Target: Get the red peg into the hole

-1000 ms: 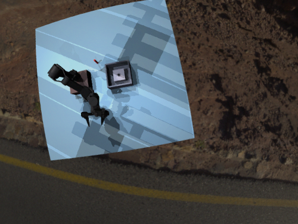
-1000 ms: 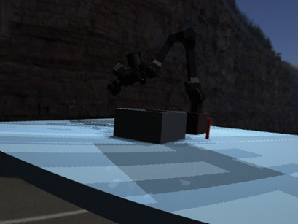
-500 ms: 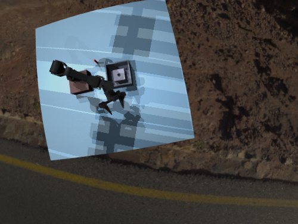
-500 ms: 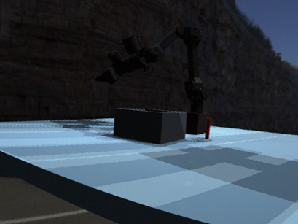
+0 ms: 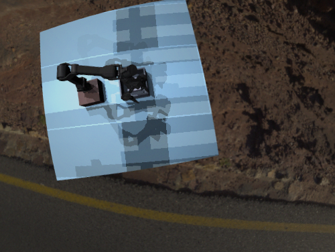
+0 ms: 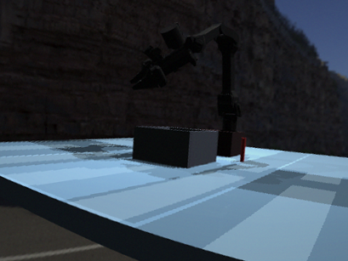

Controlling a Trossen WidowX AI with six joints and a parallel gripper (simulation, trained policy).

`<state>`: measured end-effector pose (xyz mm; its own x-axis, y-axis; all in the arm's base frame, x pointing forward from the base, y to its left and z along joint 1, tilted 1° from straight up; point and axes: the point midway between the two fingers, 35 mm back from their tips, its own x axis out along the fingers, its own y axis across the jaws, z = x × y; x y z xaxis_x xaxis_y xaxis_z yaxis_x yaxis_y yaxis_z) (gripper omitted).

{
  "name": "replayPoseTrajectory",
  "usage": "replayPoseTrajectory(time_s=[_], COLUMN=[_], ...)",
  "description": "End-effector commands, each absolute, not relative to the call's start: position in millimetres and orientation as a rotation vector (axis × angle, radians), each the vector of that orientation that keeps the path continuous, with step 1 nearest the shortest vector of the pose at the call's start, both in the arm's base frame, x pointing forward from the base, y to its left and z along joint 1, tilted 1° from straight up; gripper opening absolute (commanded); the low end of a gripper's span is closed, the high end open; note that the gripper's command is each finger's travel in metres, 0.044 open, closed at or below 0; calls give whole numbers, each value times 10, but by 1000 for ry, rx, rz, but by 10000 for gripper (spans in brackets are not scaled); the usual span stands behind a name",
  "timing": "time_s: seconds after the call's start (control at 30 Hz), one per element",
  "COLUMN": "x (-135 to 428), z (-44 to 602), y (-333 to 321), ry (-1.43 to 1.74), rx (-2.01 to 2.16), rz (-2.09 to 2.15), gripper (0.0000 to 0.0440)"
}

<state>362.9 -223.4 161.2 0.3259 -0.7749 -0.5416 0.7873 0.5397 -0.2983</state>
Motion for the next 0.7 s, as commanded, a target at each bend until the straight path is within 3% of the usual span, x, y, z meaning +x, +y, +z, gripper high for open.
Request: replayPoseTrajectory(time_s=[0.0,0.3,0.67], x=[3737,3733,3264], z=[1614,1528,1419], y=[-1891,-919,58], ry=[736,895,1128], rx=[61,166,290], rz=[-945,-769,-668], gripper=[440,440,440])
